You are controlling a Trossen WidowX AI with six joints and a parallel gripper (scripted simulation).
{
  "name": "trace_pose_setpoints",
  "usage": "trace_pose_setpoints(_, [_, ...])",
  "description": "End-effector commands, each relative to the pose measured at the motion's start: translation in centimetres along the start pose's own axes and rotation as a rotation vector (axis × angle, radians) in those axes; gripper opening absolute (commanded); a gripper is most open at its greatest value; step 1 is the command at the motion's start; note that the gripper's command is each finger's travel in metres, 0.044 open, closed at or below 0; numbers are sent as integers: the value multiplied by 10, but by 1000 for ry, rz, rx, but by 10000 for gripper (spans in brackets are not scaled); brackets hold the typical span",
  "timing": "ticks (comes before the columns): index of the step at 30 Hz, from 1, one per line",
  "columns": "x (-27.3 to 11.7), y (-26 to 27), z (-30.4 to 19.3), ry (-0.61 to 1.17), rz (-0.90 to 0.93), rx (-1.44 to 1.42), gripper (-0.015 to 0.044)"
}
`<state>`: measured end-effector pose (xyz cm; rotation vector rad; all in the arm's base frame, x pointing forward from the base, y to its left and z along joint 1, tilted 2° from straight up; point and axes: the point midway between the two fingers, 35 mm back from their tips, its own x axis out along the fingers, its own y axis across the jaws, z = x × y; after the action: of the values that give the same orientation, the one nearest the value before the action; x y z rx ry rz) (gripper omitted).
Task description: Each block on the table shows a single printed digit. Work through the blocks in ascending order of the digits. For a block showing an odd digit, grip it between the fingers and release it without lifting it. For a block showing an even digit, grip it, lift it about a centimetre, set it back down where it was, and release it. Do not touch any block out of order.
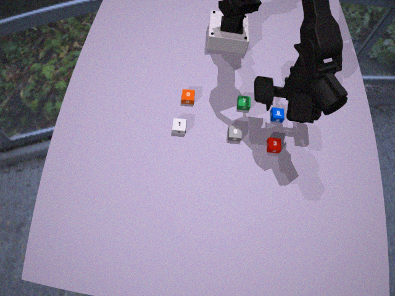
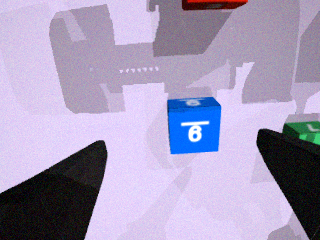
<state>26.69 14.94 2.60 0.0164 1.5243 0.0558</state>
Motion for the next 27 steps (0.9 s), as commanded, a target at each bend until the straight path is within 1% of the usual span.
trace_pose_setpoints(1, [10,-2,-2,9,-9,4,400])
trace_pose_setpoints(13, [26,-2,-3,9,-9,4,400])
trace_pose_setpoints(23, [26,-2,-3,9,-9,4,137])
trace_pose_setpoints(24, [26,-2,-3,9,-9,4,120])
trace_pose_setpoints(27, [26,-2,-3,9,-9,4,120])
